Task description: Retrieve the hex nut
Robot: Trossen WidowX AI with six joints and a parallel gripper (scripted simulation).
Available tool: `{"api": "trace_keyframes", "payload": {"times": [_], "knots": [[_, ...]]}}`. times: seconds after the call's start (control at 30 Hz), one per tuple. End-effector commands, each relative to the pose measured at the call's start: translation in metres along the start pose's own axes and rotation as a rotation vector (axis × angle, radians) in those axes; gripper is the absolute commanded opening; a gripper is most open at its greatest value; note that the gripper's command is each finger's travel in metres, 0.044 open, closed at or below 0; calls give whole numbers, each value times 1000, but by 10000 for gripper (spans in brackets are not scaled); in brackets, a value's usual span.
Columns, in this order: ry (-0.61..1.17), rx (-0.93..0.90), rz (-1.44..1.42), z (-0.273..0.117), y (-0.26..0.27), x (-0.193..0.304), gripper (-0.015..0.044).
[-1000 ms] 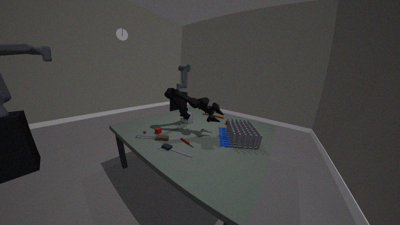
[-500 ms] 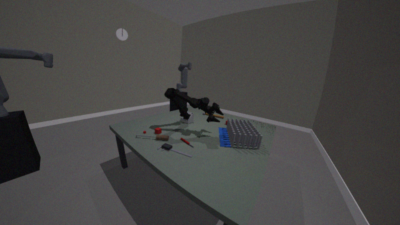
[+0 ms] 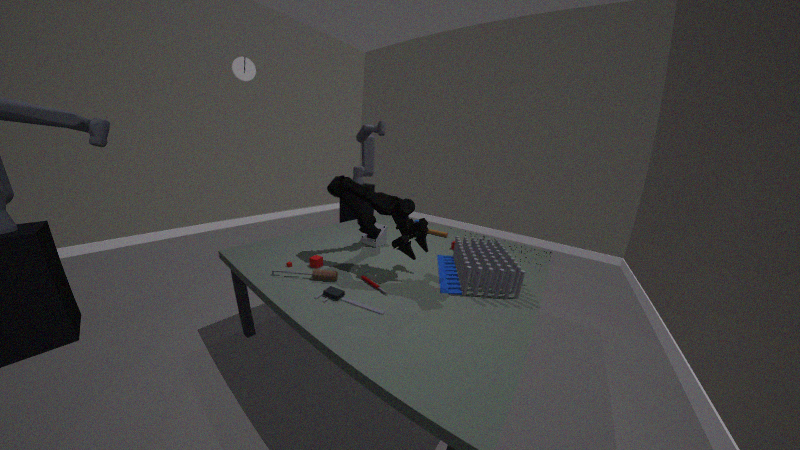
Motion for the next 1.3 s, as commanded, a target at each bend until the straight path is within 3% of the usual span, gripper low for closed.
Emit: {"api": "trace_keyframes", "payload": {"times": [0.0, 0.33, 0.77, 1.1, 1.27], "knots": [[186, 204, -149, -19, -64, 5, 440], [521, 435, -379, -68, -146, 22, 440], [1002, 606, -688, -162, -229, 44, 440], [1005, 605, -690, -161, -229, 44, 440], [1006, 596, -681, -133, -240, 59, 440]]}}
Point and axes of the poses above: the point midway between the two fingers, 35 mm back from their tips, its own z axis out along the fingers, its own y axis across the jaws, x = y × z, the point moved 5 cm from there along -z, back along the fingers, and after that the axes turned 15 degrees about z, right-handed, at the moved point
